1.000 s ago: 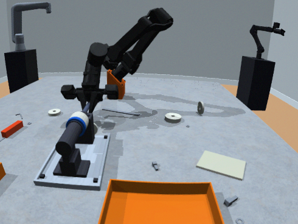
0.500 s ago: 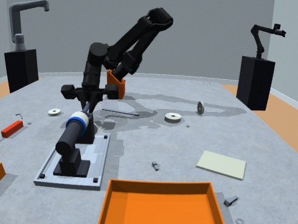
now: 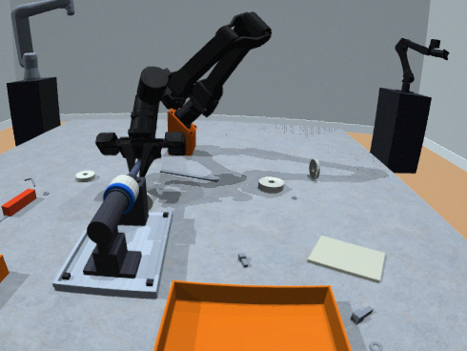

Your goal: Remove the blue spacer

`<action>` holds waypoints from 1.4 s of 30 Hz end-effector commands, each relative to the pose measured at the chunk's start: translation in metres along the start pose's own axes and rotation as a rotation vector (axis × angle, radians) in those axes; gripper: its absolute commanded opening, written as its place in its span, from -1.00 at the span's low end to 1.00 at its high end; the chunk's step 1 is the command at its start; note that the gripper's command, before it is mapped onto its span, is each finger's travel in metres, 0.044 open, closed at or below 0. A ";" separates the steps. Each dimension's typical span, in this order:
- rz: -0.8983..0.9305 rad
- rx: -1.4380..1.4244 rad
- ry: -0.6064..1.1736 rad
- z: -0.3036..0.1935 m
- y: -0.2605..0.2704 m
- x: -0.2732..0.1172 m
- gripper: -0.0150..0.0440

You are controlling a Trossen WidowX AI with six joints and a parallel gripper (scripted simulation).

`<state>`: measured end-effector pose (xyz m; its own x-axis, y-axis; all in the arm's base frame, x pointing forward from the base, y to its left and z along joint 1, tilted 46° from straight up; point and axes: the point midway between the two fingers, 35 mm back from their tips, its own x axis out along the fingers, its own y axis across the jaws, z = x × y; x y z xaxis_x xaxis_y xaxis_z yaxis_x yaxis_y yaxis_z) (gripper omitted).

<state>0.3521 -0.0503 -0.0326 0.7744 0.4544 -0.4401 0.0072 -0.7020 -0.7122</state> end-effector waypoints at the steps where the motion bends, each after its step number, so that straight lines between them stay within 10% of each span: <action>1: -0.001 -0.002 -0.001 0.001 0.000 -0.001 -0.49; 42: 0.000 -0.002 -0.001 0.004 0.000 -0.003 -0.49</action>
<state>0.3485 -0.0501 -0.0329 0.7745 0.4543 -0.4402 0.0070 -0.7021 -0.7121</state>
